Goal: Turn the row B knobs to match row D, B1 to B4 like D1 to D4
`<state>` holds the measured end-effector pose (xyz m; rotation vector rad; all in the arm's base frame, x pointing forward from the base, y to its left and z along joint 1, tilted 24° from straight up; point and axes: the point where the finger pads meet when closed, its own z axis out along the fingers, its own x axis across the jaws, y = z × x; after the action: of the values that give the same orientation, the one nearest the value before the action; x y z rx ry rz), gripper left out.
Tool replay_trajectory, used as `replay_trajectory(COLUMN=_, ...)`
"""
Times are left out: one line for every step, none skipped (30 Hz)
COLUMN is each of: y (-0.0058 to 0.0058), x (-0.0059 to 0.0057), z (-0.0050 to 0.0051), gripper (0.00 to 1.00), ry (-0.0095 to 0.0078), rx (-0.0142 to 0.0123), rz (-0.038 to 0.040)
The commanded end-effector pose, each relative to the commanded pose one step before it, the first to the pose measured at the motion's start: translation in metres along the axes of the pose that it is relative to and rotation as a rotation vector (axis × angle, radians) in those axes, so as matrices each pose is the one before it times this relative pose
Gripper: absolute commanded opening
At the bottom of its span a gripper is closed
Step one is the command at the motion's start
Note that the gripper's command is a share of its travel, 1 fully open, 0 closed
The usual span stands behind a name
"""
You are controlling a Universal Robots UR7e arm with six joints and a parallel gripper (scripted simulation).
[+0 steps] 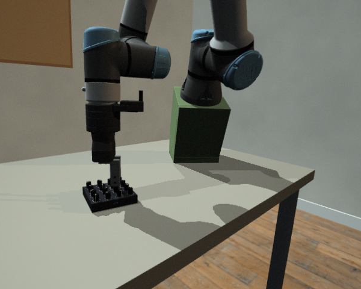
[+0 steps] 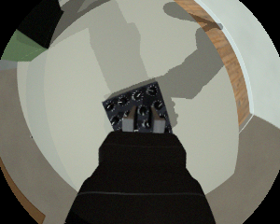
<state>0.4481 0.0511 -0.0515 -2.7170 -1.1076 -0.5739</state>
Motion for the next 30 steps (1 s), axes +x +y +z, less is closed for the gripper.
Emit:
replay_trajectory(y=-0.00115, x=-0.00055, z=0.00013, gripper=0.46, ry=-0.00073, rx=0.00060, rz=0.00009)
replay_trajectory(y=0.00000, x=0.00000, z=0.00000, gripper=0.46, ry=0.00000, rx=0.00000, rz=0.00000)
replay_trajectory(y=0.00000, x=0.00000, z=0.00002, gripper=0.46, ry=0.00000, rx=0.00001, rz=0.00000)
replay_trajectory(y=-0.00001, x=0.00000, z=0.00007, gripper=0.46, ry=-0.00002, rx=0.00005, rz=0.00000)
replay_trajectory(y=-0.00002, x=-0.00001, z=0.00016, gripper=0.46, ry=-0.00004, rx=0.00012, rz=0.00001)
replay_trajectory(y=-0.00004, x=-0.00002, z=0.00029, gripper=0.46, ry=-0.00007, rx=0.00021, rz=0.00001)
replay_trajectory(y=-0.00006, x=-0.00003, z=0.00043, gripper=0.46, ry=-0.00010, rx=0.00032, rz=0.00002)
replay_trajectory(y=-0.00006, x=0.00000, z=0.00049, gripper=0.46, ry=-0.00010, rx=0.00033, rz=-0.00002)
replay_trajectory(y=0.00004, x=0.00014, z=0.00042, gripper=0.46, ry=0.00007, rx=-0.00010, rz=-0.00025)
replay_trajectory(y=0.00004, x=0.00017, z=0.00051, gripper=0.46, ry=0.00008, rx=-0.00012, rz=-0.00030)
replay_trajectory(y=0.00005, x=0.00020, z=0.00059, gripper=0.46, ry=0.00010, rx=-0.00014, rz=-0.00035)
replay_trajectory(y=0.00014, x=0.00016, z=0.00064, gripper=0.46, ry=0.00011, rx=-0.00025, rz=-0.00024)
replay_trajectory(y=0.00024, x=0.00011, z=0.00068, gripper=0.46, ry=0.00013, rx=-0.00037, rz=-0.00016)
replay_trajectory(y=0.00026, x=0.00012, z=0.00073, gripper=0.46, ry=0.00014, rx=-0.00041, rz=-0.00017)
replay_trajectory(y=0.00030, x=0.00014, z=0.00077, gripper=0.46, ry=0.00016, rx=-0.00045, rz=-0.00019)
replay_trajectory(y=0.00032, x=0.00015, z=0.00080, gripper=0.46, ry=0.00017, rx=-0.00047, rz=-0.00020)
replay_trajectory(y=0.00000, x=0.00000, z=0.00000, gripper=0.46, ry=0.00000, rx=0.00000, rz=0.00000)
replay_trajectory(y=0.00000, x=0.00000, z=0.00000, gripper=0.46, ry=0.00000, rx=0.00000, rz=0.00000)
replay_trajectory(y=0.00035, x=0.00013, z=0.00080, gripper=0.46, ry=0.00022, rx=-0.00051, rz=-0.00010)
replay_trajectory(y=0.00011, x=0.00010, z=0.00086, gripper=0.46, ry=0.00008, rx=-0.00020, rz=-0.00021)
replay_trajectory(y=-0.00001, x=-0.00001, z=0.00086, gripper=0.46, ry=-0.00001, rx=0.00000, rz=0.00000)
replay_trajectory(y=0.00000, x=0.00000, z=0.00082, gripper=0.46, ry=-0.00001, rx=0.00000, rz=0.00000)
replay_trajectory(y=0.00000, x=0.00000, z=0.00078, gripper=0.46, ry=0.00000, rx=0.00000, rz=0.00000)
replay_trajectory(y=0.00000, x=0.00000, z=0.00072, gripper=0.46, ry=0.00000, rx=0.00000, rz=0.00000)
replay_trajectory(y=0.00000, x=0.00000, z=0.00065, gripper=0.46, ry=0.00000, rx=0.00000, rz=0.00000)
replay_trajectory(y=0.00000, x=0.00000, z=0.00057, gripper=0.46, ry=0.00001, rx=0.00000, rz=0.00000)
replay_trajectory(y=0.00000, x=0.00000, z=0.00048, gripper=0.46, ry=0.00001, rx=0.00000, rz=0.00000)
replay_trajectory(y=0.00000, x=0.00000, z=0.00039, gripper=0.46, ry=0.00001, rx=0.00000, rz=0.00000)
replay_trajectory(y=-0.00008, x=-0.00010, z=0.00031, gripper=0.46, ry=-0.00007, rx=0.00014, rz=0.00024)
replay_trajectory(y=-0.00007, x=-0.00016, z=0.00022, gripper=0.46, ry=-0.00009, rx=0.00015, rz=0.00039)
